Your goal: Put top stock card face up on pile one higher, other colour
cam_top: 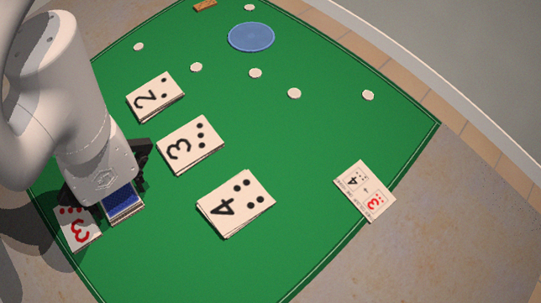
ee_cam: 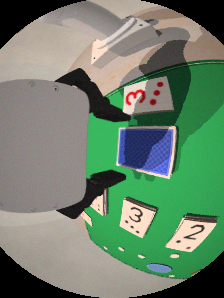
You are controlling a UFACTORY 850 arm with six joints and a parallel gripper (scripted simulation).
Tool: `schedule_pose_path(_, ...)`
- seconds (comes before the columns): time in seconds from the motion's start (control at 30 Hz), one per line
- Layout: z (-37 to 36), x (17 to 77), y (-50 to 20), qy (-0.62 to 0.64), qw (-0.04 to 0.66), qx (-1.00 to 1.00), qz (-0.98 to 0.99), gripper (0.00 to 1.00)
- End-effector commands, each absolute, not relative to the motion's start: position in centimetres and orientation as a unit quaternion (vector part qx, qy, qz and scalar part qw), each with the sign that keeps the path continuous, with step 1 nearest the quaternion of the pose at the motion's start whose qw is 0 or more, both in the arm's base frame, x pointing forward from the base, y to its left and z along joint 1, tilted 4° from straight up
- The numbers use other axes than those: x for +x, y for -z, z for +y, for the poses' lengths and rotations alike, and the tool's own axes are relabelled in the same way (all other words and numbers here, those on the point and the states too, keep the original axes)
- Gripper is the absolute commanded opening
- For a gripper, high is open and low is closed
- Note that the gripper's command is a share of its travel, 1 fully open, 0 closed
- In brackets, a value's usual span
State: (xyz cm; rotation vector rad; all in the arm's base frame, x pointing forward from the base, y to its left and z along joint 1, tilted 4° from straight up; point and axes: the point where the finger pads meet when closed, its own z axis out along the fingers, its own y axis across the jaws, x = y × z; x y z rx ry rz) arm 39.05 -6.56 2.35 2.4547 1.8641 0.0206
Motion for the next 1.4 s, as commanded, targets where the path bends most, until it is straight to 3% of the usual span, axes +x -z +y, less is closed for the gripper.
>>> schedule_pose_path(0.0, -6.57, 39.11, -2.38, -0.007, 0.03, 0.796, 0.604, 0.86)
schedule_pose_path(1.37, -6.61, 39.19, -1.54, -0.007, 0.03, 0.796, 0.604, 0.86)
